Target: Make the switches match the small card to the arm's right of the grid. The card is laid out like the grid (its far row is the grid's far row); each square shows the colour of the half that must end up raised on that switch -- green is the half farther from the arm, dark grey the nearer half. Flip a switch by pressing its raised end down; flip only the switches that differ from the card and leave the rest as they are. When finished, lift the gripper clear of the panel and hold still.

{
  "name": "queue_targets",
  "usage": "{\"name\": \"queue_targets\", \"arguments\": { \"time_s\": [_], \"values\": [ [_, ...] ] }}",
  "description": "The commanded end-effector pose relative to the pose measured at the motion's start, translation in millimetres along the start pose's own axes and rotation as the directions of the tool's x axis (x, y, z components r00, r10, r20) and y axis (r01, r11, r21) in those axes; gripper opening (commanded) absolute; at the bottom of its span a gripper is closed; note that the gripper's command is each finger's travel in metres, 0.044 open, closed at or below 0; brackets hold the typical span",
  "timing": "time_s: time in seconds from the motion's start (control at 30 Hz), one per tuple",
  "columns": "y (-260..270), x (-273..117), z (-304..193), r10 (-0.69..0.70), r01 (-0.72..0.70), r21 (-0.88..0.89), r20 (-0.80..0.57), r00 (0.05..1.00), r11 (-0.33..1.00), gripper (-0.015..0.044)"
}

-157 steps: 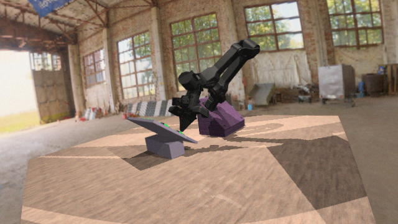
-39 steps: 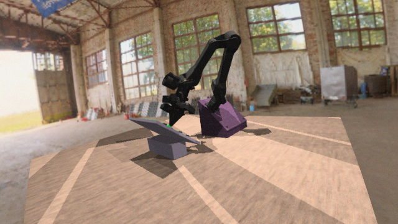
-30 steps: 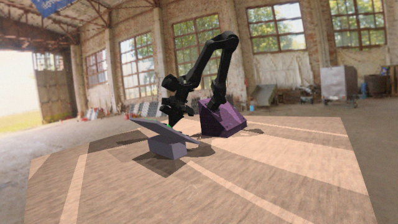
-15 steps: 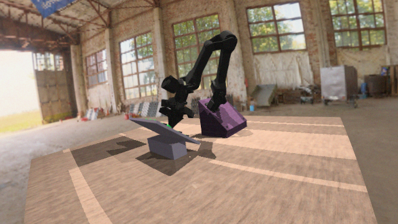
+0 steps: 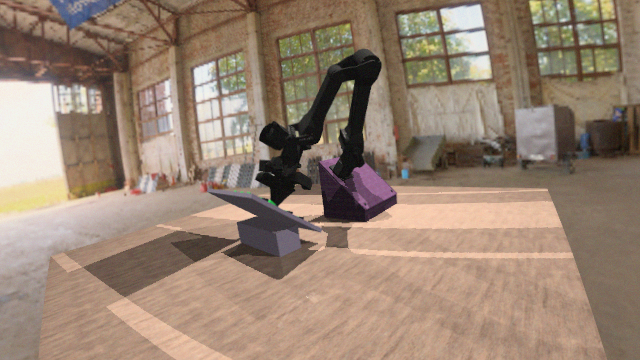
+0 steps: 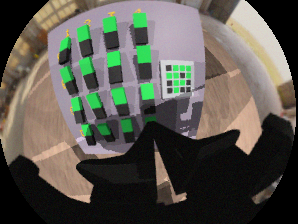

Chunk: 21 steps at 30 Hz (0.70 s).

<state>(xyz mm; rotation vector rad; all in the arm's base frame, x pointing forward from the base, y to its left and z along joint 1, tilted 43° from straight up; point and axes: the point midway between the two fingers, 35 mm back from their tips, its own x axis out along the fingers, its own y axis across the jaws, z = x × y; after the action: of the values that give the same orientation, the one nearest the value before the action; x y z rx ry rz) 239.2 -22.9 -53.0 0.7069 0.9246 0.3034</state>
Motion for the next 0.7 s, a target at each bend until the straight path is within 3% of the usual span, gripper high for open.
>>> {"name": "queue_targets", "arguments": {
  "time_s": [0.0,0.67],
  "values": [
    [-0.4,0.6,-0.3,-0.003,0.003,0.006,-0.001,1.000,1.000,0.0000],
    [-0.4,3.3,-0.3,-0.003,0.003,0.006,-0.001,1.000,1.000,0.0000]
  ]
}}
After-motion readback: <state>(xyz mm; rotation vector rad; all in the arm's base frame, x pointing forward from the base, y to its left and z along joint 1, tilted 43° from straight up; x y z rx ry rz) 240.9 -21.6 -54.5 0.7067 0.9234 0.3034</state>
